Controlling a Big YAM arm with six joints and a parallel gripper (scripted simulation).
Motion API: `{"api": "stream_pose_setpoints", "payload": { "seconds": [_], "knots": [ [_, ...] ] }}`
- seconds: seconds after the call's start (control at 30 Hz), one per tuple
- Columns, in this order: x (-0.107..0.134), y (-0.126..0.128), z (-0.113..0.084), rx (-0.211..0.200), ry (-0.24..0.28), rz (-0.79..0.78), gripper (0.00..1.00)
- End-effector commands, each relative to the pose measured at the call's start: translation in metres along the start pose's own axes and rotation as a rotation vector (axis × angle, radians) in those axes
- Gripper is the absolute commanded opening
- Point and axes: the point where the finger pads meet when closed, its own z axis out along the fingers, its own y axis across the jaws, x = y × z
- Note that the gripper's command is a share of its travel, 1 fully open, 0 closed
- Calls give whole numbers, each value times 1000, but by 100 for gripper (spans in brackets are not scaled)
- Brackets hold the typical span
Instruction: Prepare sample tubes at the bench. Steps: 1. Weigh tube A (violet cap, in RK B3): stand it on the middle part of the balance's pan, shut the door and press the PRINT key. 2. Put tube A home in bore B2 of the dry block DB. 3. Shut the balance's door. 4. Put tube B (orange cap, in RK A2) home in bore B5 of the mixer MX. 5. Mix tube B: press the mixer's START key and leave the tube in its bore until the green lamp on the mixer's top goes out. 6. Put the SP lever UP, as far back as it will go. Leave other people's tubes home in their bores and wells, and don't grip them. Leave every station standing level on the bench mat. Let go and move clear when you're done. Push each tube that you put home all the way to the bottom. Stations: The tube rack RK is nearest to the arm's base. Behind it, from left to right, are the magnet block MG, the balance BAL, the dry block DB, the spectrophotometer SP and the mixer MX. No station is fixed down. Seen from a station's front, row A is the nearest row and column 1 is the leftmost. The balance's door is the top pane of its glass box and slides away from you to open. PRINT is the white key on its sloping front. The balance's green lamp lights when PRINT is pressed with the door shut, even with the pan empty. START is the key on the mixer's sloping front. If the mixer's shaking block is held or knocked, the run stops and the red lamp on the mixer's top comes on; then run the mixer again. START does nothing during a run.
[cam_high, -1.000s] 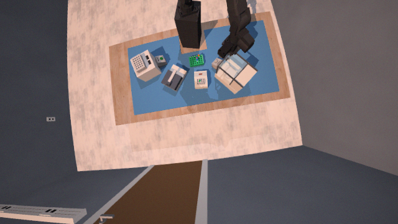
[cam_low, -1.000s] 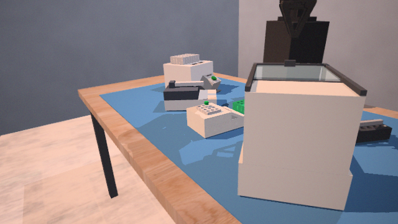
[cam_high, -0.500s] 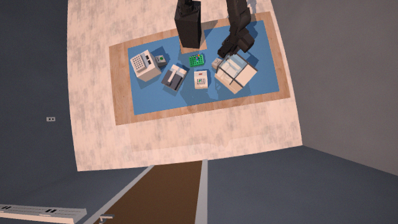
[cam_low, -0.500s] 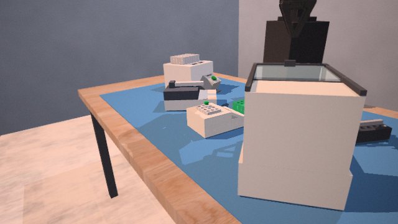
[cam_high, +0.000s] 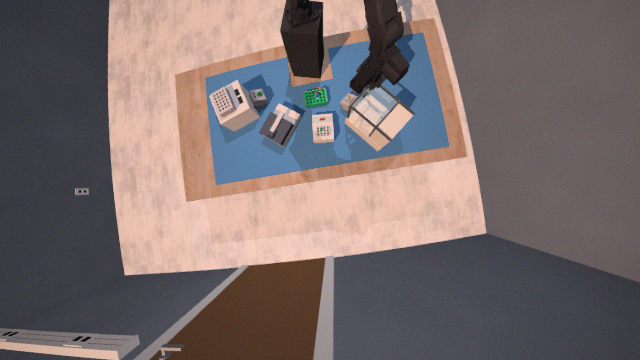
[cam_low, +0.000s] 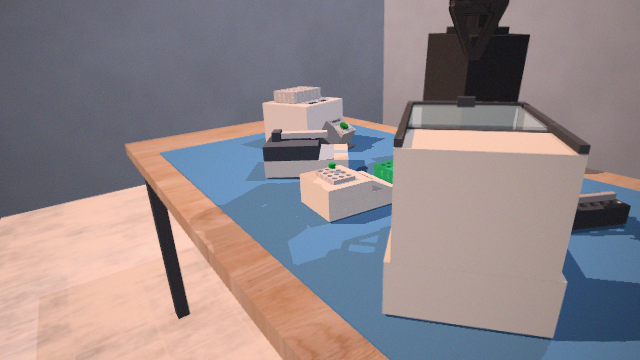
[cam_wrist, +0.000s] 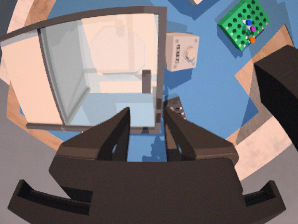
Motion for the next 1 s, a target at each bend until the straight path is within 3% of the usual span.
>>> {"api": "stream_pose_setpoints", "payload": {
  "seconds": [0.0, 0.4, 0.5, 0.63, 0.97],
  "knots": [
    [-6, 22, -17, -41, -6, 21, 30],
    [-6, 22, -17, -41, -6, 21, 30],
    [-6, 24, -3, -42, -6, 19, 30],
    [-3, 8, 13, -10, -2, 17, 30],
    [0, 2, 29, 2, 0, 12, 30]
  ]
}}
